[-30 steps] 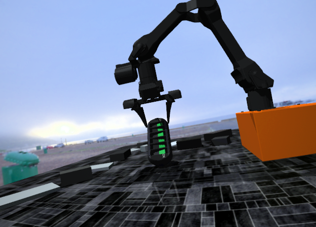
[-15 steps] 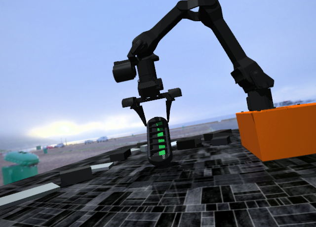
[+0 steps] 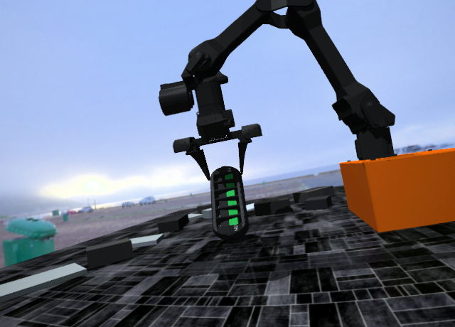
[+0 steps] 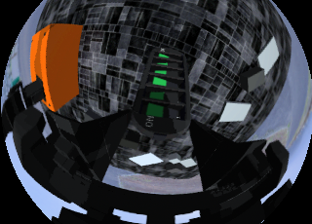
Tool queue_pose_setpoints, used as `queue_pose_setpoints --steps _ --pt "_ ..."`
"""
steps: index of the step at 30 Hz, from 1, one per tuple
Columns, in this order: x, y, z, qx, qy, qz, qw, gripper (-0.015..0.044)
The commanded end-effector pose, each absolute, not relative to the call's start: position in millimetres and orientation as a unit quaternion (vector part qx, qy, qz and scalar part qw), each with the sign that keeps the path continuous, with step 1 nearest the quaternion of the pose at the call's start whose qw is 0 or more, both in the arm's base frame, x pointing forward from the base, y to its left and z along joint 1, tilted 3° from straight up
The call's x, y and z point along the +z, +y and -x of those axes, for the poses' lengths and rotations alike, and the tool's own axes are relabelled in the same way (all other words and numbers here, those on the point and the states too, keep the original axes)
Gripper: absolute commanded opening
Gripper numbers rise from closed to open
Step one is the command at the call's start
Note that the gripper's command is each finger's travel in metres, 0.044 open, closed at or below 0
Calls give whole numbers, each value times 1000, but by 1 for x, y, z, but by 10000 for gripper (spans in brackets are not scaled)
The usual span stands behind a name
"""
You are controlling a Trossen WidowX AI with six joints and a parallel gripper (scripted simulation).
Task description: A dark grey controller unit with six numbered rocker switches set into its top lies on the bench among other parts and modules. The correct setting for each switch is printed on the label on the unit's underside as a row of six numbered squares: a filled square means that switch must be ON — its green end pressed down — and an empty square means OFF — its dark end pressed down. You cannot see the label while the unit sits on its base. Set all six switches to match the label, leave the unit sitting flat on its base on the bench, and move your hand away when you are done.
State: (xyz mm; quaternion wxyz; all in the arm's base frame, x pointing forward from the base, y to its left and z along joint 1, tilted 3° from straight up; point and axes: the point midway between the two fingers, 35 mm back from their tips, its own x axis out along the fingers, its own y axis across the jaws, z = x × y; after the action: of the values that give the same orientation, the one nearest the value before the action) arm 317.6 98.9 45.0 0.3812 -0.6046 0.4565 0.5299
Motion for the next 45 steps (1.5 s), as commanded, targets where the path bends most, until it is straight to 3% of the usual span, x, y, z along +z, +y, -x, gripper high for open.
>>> queue_pose_setpoints --steps 1,45 --pt "48 104 -317 527 456 607 382 336" --pt "54 139 -306 510 466 622 369 336"
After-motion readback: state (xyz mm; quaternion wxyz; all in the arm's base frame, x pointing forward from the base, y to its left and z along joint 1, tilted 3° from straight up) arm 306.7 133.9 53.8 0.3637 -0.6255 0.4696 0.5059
